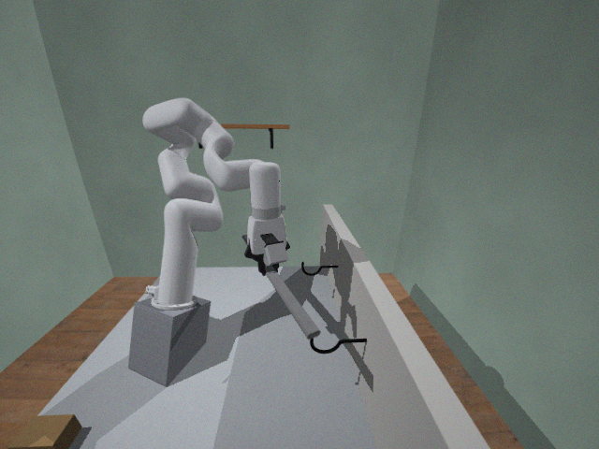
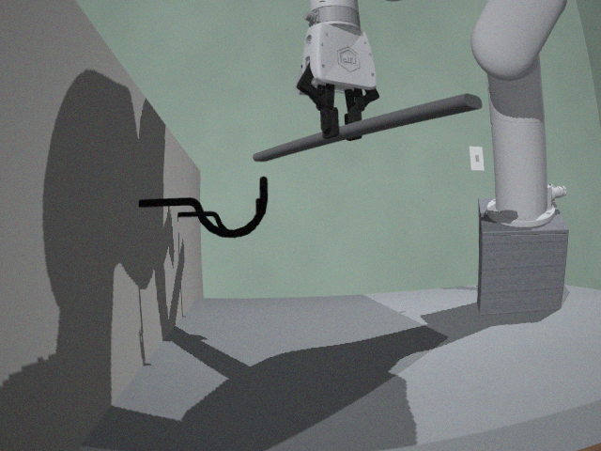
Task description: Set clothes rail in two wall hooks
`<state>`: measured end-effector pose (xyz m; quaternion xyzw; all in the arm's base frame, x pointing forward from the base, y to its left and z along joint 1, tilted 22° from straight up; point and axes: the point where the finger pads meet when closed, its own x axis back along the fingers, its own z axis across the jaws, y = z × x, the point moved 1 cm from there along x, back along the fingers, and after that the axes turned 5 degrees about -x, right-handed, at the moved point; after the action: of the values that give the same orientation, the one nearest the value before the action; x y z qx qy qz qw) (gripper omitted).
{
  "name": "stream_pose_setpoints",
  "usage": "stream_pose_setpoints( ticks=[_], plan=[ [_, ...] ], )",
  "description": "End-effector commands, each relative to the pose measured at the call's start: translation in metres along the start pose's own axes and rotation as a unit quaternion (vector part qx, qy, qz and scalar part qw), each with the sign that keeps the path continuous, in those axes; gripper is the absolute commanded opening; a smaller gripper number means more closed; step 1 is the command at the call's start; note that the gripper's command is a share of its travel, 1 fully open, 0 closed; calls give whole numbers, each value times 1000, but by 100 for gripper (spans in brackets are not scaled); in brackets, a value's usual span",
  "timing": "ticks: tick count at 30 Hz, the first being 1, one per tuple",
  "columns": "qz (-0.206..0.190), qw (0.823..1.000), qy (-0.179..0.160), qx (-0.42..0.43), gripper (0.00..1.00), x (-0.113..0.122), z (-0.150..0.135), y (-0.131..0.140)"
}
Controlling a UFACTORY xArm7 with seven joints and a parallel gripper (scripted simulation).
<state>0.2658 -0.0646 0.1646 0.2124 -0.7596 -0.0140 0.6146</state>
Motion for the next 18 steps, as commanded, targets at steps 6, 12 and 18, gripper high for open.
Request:
stream_pose_setpoints(
  ticks=[6, 12, 18],
  plan=[
    [1, 1000, -1, -20, 0, 1, -1, -1],
    [1, 999, -1, -32, 0, 1, -1, -1],
    [1, 999, -1, -47, 0, 1, -1, -1]
  ],
)
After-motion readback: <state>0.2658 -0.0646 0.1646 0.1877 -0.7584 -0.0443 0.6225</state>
